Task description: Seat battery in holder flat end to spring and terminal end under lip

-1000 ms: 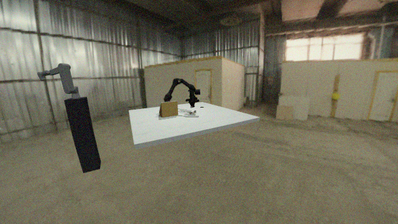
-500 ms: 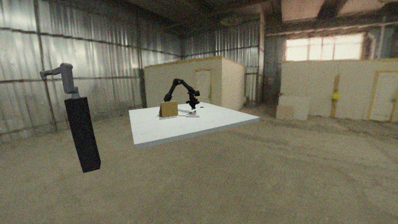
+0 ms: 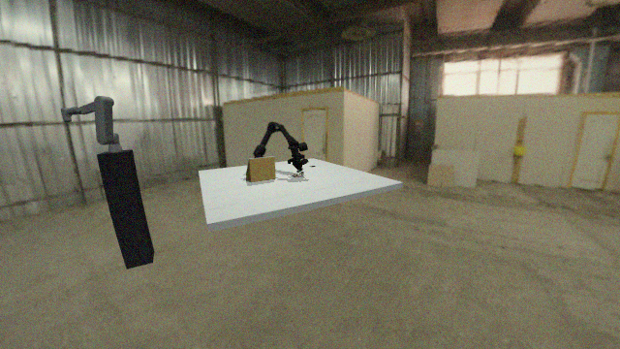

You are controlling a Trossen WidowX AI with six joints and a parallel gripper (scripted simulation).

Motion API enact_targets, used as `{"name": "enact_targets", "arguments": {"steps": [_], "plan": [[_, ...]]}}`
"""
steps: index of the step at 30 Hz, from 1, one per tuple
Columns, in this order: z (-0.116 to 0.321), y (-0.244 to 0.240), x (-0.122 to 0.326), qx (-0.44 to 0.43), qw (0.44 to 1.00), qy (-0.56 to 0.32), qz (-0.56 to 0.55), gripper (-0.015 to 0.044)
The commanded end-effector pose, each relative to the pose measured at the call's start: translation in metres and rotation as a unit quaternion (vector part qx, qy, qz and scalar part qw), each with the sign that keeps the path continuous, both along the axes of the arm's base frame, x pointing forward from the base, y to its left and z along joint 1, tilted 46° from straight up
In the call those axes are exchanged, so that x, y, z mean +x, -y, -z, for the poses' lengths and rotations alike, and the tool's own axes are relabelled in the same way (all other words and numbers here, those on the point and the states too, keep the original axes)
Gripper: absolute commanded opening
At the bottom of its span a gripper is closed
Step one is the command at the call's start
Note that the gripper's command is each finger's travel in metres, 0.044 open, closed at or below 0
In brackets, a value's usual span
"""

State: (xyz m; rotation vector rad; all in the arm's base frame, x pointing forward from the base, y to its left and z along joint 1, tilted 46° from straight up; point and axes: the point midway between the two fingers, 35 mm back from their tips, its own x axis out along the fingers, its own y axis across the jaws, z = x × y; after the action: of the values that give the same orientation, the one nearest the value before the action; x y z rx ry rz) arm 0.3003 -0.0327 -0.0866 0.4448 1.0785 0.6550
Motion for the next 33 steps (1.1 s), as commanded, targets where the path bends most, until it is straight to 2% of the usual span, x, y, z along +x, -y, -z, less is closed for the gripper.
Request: {"name": "enact_targets", "arguments": {"steps": [1, 33], "plan": [[0.001, -0.002, 0.0, 0.005, 1.0, 0.007, 0.008, 0.0065], [0.015, -0.009, -0.005, 0.021, 0.995, 0.064, 0.072, 0.0065]]}}
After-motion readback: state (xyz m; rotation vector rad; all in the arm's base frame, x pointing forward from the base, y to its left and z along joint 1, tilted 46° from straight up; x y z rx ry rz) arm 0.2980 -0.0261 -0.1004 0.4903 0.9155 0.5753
